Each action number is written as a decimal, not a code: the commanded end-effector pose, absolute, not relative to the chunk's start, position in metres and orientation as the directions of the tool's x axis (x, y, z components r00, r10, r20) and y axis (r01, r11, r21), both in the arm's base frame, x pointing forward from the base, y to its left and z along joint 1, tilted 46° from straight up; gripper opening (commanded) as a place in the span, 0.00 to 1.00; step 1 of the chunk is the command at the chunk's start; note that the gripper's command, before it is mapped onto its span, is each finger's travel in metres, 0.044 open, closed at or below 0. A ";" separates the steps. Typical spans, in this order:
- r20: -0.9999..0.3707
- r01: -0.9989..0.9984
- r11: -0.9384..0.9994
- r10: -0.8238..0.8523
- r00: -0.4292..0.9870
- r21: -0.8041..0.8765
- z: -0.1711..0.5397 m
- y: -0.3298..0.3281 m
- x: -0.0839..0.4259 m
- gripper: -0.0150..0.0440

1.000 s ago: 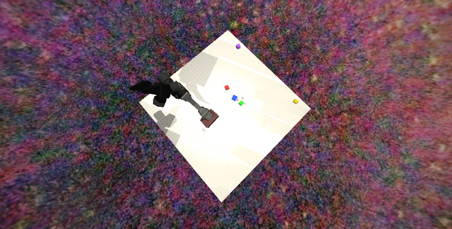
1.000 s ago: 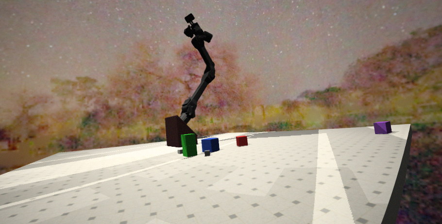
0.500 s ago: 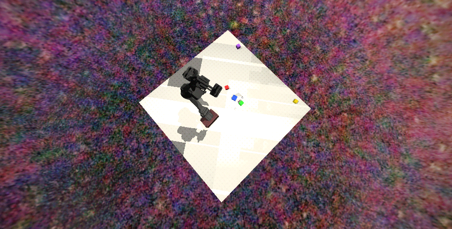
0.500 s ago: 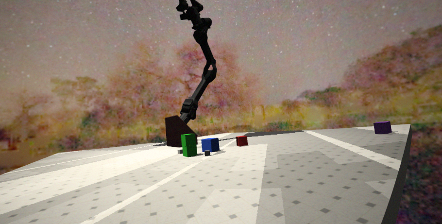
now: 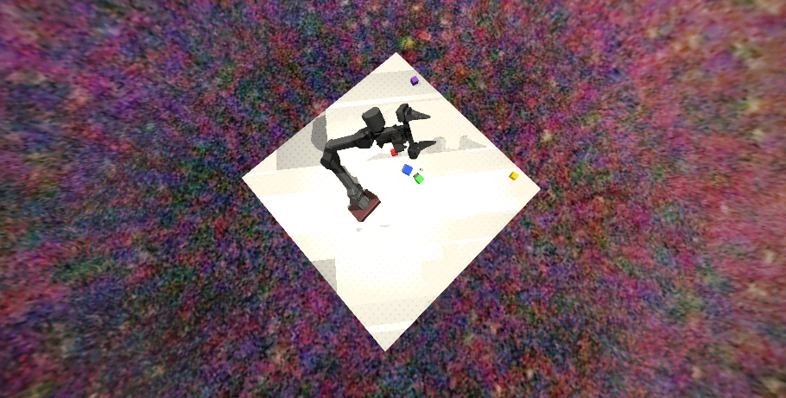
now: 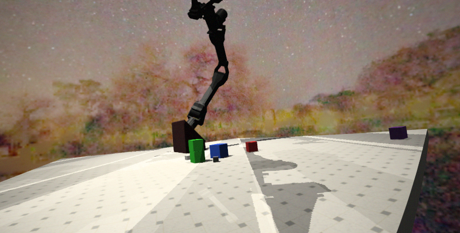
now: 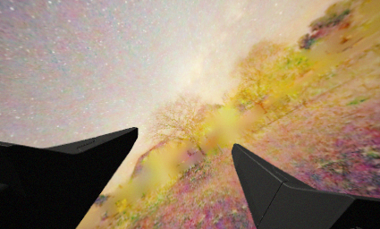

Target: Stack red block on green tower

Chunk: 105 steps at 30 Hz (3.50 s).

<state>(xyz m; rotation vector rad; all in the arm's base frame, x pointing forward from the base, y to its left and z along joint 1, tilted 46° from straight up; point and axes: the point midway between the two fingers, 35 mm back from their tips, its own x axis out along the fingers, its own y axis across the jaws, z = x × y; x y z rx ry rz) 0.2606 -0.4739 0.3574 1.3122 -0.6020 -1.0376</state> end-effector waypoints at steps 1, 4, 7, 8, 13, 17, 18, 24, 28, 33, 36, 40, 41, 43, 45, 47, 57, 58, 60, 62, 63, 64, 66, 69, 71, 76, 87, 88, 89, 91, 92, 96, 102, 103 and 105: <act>-0.346 0.438 -0.081 -0.746 0.569 0.895 0.308 -0.438 0.309 1.00; -0.446 0.540 -0.054 -0.636 0.630 0.840 0.278 -0.405 0.339 1.00; -0.544 0.627 -0.003 -0.500 0.673 0.779 0.246 -0.370 0.364 1.00; -0.574 0.651 0.018 -0.452 0.682 0.759 0.236 -0.357 0.371 1.00; -0.704 0.730 0.152 -0.192 0.683 0.667 0.189 -0.286 0.398 1.00; -0.776 0.742 0.274 0.026 0.631 0.612 0.156 -0.222 0.409 1.00; -0.788 0.738 0.305 0.080 0.610 0.602 0.149 -0.206 0.409 1.00; -0.813 0.669 0.466 0.390 0.432 0.579 0.115 -0.108 0.399 1.00; -0.776 0.596 0.531 0.566 0.278 0.601 0.103 -0.047 0.381 1.00; -0.696 0.523 0.555 0.710 0.107 0.647 0.098 0.010 0.356 1.00; -0.692 0.521 0.555 0.715 0.101 0.649 0.098 0.012 0.356 1.00; -0.692 0.521 0.555 0.715 0.101 0.649 0.098 0.012 0.356 1.00; -0.692 0.521 0.555 0.714 0.101 0.649 0.099 0.010 0.357 1.00; -0.692 0.521 0.555 0.714 0.101 0.648 0.099 0.010 0.357 1.00; -0.693 0.521 0.555 0.714 0.101 0.648 0.094 0.015 0.358 1.00; -0.693 0.521 0.555 0.714 0.101 0.648 0.086 0.023 0.360 1.00; -0.691 0.520 0.553 0.716 0.102 0.650 0.061 0.048 0.364 1.00; -0.691 0.520 0.553 0.716 0.102 0.650 0.061 0.048 0.364 1.00; -0.691 0.520 0.553 0.716 0.102 0.650 0.060 0.049 0.365 1.00; -0.691 0.520 0.553 0.716 0.102 0.650 0.058 0.050 0.365 1.00; -0.691 0.520 0.554 0.716 0.102 0.650 0.057 0.051 0.365 1.00; -0.691 0.520 0.554 0.716 0.102 0.650 0.056 0.053 0.365 1.00; -0.691 0.520 0.554 0.716 0.102 0.650 0.054 0.055 0.366 1.00; -0.691 0.520 0.554 0.716 0.102 0.650 0.051 0.058 0.367 1.00; -0.691 0.520 0.554 0.716 0.102 0.650 0.048 0.061 0.367 1.00; -0.690 0.520 0.553 0.716 0.102 0.650 0.043 0.066 0.368 1.00; -0.689 0.520 0.552 0.717 0.102 0.651 0.031 0.079 0.369 1.00; -0.689 0.520 0.552 0.717 0.102 0.652 0.031 0.079 0.369 1.00; -0.689 0.520 0.552 0.717 0.102 0.652 0.031 0.080 0.369 1.00; -0.689 0.520 0.552 0.717 0.102 0.652 0.031 0.080 0.369 1.00; -0.689 0.520 0.552 0.717 0.102 0.652 0.031 0.080 0.369 1.00; -0.689 0.520 0.552 0.717 0.102 0.652 0.031 0.080 0.369 1.00; -0.689 0.520 0.552 0.717 0.102 0.652 0.031 0.080 0.369 1.00; -0.689 0.520 0.552 0.717 0.102 0.652 0.031 0.080 0.369 1.00; -0.689 0.520 0.552 0.717 0.102 0.652 0.031 0.079 0.369 0.96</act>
